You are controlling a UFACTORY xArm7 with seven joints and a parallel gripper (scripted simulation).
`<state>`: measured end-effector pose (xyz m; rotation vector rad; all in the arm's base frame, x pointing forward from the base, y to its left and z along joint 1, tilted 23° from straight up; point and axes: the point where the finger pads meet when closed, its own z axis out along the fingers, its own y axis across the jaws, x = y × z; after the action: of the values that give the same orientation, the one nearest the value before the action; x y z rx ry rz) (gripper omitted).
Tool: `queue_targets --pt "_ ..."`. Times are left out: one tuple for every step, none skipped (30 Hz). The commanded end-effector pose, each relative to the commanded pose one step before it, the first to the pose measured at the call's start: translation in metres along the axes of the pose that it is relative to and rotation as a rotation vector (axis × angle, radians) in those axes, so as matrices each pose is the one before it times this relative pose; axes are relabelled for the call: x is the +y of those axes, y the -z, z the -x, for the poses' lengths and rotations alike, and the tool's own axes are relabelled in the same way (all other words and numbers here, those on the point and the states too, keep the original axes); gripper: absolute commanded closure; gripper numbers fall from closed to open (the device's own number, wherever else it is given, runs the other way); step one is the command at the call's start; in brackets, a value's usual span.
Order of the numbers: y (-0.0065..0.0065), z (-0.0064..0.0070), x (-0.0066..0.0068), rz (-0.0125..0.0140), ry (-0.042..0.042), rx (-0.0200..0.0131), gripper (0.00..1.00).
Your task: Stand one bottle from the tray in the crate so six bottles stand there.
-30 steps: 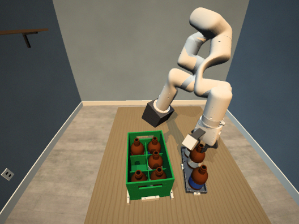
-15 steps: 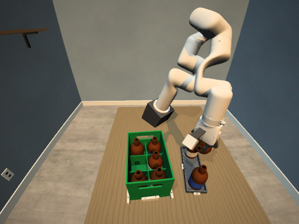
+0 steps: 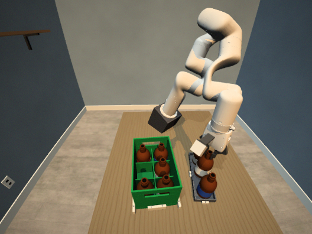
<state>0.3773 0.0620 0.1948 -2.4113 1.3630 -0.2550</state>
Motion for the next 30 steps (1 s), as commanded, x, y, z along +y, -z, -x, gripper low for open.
queue_targets --pt "0.00165 -0.00089 -0.00128 -0.00348 -0.00022 0.00238 1.00" --pt "0.00033 0.00000 0.00000 0.00000 0.00000 0.00000 1.00" --pt "0.00039 0.00000 0.00000 0.00000 0.00000 0.00000 1.00" --pt "0.00044 0.00000 0.00000 0.00000 0.00000 0.00000 1.00" --pt "0.00050 0.00000 0.00000 0.00000 0.00000 0.00000 1.00" --pt "0.00056 0.00000 0.00000 0.00000 0.00000 0.00000 1.00" --pt "0.00062 0.00000 0.00000 0.00000 0.00000 0.00000 1.00" --pt "0.00068 0.00000 0.00000 0.00000 0.00000 0.00000 1.00" --pt "0.00075 -0.00001 -0.00001 0.00000 0.00000 0.00000 1.00" --pt "0.00080 0.00000 -0.00001 0.00000 0.00000 0.00000 1.00" --pt "0.00086 0.00000 0.00000 0.00000 0.00000 0.00000 1.00" --pt "0.00091 0.00000 0.00000 0.00000 0.00000 0.00000 1.00" --pt "0.00096 0.00000 0.00000 0.00000 0.00000 0.00000 1.00" --pt "0.00101 -0.00001 -0.00001 0.00000 0.00000 0.00000 1.00" --pt "0.00105 0.00000 -0.00001 0.00000 0.00000 0.00000 1.00" --pt "0.00109 0.00000 0.00000 0.00000 0.00000 0.00000 1.00" --pt "0.00000 0.00000 0.00000 0.00000 0.00000 0.00000 1.00" --pt "0.00000 0.00000 0.00000 0.00000 0.00000 0.00000 1.00" --pt "0.00112 0.00000 0.00000 0.00000 0.00000 0.00000 1.00" --pt "0.00116 0.00000 -0.00001 0.00000 0.00000 0.00000 1.00" --pt "0.00118 0.00000 -0.00001 0.00000 0.00000 0.00000 1.00" --pt "0.00120 0.00000 0.00000 0.00000 0.00000 0.00000 1.00" --pt "0.00122 0.00000 0.00000 0.00001 0.00000 0.00000 1.00" --pt "0.00123 -0.00001 -0.00001 0.00000 0.00000 0.00000 1.00" --pt "0.00124 0.00000 -0.00001 0.00000 0.00000 0.00000 1.00" --pt "0.00124 0.00000 0.00000 0.00000 0.00000 0.00000 1.00" --pt "0.00123 0.00000 0.00000 0.00000 0.00000 0.00000 1.00" --pt "0.00123 -0.00001 -0.00001 0.00000 0.00000 0.00000 1.00" --pt "0.00121 0.00000 0.00000 0.00000 0.00000 0.00000 1.00" --pt "0.00119 0.00000 0.00000 0.00000 0.00000 0.00000 1.00"
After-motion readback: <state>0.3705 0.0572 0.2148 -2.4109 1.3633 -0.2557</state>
